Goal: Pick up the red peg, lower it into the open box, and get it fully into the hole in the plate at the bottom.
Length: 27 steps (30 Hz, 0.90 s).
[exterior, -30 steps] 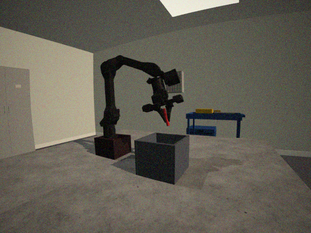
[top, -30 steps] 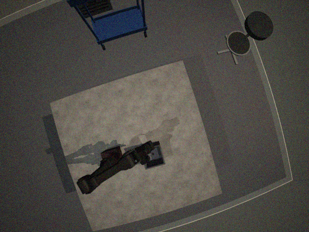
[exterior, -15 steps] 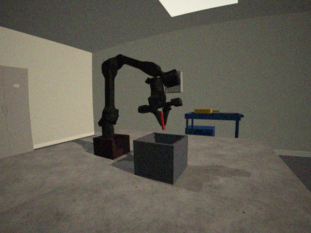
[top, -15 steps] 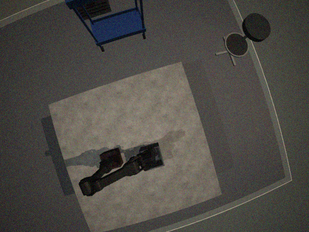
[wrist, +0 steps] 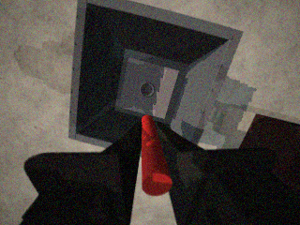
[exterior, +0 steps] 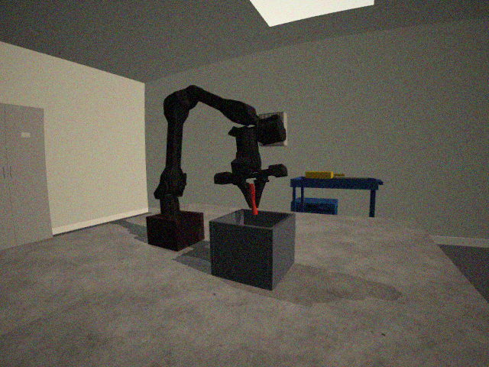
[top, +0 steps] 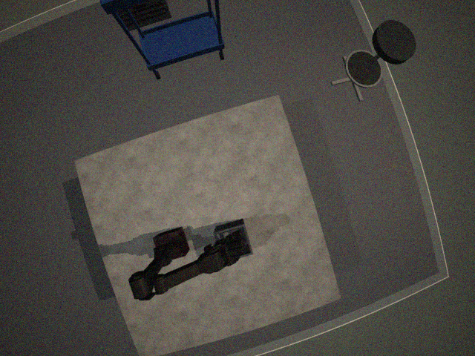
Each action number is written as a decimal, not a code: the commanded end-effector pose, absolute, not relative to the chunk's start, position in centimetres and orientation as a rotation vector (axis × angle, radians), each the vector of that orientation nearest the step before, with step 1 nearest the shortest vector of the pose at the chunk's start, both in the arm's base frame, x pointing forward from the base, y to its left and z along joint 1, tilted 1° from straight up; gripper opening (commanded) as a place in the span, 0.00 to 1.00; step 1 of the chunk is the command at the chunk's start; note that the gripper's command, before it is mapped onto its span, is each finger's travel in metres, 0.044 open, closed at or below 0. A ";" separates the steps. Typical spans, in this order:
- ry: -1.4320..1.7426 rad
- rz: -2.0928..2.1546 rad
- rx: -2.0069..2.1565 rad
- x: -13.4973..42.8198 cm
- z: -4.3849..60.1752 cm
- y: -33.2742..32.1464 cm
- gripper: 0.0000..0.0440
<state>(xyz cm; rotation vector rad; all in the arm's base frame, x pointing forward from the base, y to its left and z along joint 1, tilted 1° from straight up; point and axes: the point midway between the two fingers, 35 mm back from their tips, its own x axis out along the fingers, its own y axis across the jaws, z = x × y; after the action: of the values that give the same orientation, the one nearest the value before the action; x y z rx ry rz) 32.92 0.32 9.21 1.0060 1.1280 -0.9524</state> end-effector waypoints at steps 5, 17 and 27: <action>1.165 -0.962 1.005 33.2 7.2 -0.4 0.00; 1.196 -0.951 1.005 34.1 4.8 -1.7 0.00; 1.228 -0.940 0.980 34.6 2.5 -2.3 0.00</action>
<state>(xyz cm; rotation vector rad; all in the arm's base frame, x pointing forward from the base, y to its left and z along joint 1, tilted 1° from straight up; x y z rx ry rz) 34.69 -2.24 3.24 0.9889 1.2110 -0.9401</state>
